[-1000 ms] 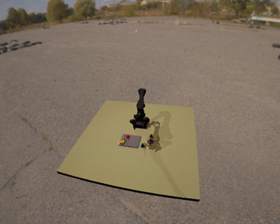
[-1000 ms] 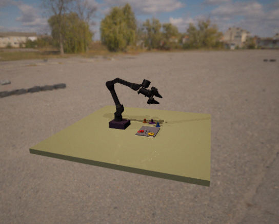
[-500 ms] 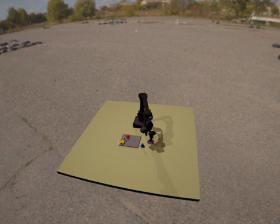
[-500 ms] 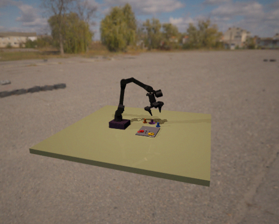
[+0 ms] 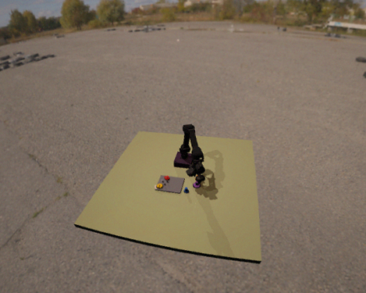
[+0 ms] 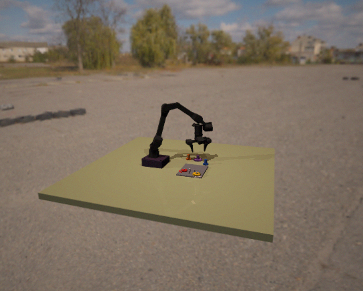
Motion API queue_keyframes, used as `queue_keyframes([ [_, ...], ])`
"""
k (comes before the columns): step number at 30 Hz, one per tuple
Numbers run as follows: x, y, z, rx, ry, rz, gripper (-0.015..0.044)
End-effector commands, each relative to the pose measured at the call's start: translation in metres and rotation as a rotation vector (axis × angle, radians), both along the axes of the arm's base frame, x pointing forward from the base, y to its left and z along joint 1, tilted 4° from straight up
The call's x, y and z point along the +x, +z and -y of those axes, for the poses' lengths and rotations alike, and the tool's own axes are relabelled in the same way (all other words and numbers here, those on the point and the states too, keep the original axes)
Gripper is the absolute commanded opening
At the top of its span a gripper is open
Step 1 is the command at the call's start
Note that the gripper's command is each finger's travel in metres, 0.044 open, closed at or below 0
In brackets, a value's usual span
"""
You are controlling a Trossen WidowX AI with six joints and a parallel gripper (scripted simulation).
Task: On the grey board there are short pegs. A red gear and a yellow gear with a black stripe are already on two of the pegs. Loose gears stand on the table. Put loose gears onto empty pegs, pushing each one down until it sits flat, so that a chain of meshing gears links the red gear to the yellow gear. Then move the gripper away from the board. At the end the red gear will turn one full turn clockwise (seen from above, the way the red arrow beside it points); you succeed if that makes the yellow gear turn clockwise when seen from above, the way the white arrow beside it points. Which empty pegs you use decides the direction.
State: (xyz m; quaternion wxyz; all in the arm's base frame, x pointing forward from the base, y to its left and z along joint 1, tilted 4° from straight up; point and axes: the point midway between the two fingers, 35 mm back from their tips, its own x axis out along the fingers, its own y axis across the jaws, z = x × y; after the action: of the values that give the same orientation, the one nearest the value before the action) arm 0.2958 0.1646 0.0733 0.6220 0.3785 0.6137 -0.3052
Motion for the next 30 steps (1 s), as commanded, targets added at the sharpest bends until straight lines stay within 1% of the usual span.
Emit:
queue_keyframes([
  [1,-0.003,-0.012,-0.001,-0.004,-0.005,-0.019,0.044],
  [20,-0.002,-0.038,-0.002,-0.004,-0.005,-0.02,0.044],
  [28,-0.002,-0.039,-0.003,-0.004,-0.005,-0.02,0.044],
  [30,-0.002,-0.039,-0.003,-0.004,-0.005,-0.02,0.0387],
])
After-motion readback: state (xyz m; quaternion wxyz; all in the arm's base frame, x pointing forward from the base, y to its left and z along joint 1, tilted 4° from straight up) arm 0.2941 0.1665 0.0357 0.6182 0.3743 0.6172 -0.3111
